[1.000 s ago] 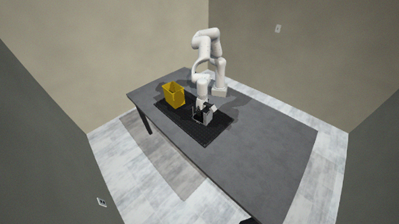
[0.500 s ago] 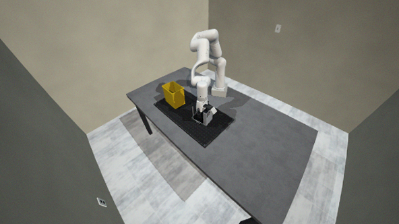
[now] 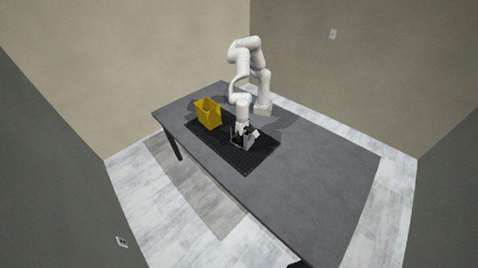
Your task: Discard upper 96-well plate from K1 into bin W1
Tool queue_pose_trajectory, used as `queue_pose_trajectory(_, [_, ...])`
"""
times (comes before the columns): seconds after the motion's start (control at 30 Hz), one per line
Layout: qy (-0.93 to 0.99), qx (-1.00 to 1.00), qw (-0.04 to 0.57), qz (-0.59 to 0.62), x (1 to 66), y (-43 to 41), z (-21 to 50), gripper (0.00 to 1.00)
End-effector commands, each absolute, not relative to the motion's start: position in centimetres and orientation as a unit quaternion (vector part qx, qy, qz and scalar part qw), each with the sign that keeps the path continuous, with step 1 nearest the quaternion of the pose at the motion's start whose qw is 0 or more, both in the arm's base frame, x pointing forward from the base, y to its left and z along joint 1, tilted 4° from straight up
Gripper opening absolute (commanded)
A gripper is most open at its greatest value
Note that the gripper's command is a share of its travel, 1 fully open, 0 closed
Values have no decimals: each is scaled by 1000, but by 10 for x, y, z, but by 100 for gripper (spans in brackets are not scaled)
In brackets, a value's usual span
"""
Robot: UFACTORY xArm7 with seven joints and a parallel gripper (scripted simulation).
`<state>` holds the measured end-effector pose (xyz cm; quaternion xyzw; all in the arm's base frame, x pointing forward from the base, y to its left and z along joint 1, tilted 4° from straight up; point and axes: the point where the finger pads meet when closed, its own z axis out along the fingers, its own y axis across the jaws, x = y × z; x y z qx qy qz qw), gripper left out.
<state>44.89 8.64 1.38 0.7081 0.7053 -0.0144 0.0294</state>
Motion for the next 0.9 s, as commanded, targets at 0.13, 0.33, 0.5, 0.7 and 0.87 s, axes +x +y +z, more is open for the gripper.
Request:
queue_pose_trajectory(0.13, [705, 708, 31, -13, 450, 87, 12, 100])
queue_pose_trajectory(0.33, [705, 708, 31, -13, 450, 86, 10, 100])
queue_pose_trajectory(0.5, [705, 708, 31, -13, 450, 86, 6, 100])
queue_pose_trajectory(0.7, [705, 708, 31, -13, 451, 86, 2, 100])
queue_pose_trajectory(0.87, [705, 708, 31, -13, 451, 86, 0, 100])
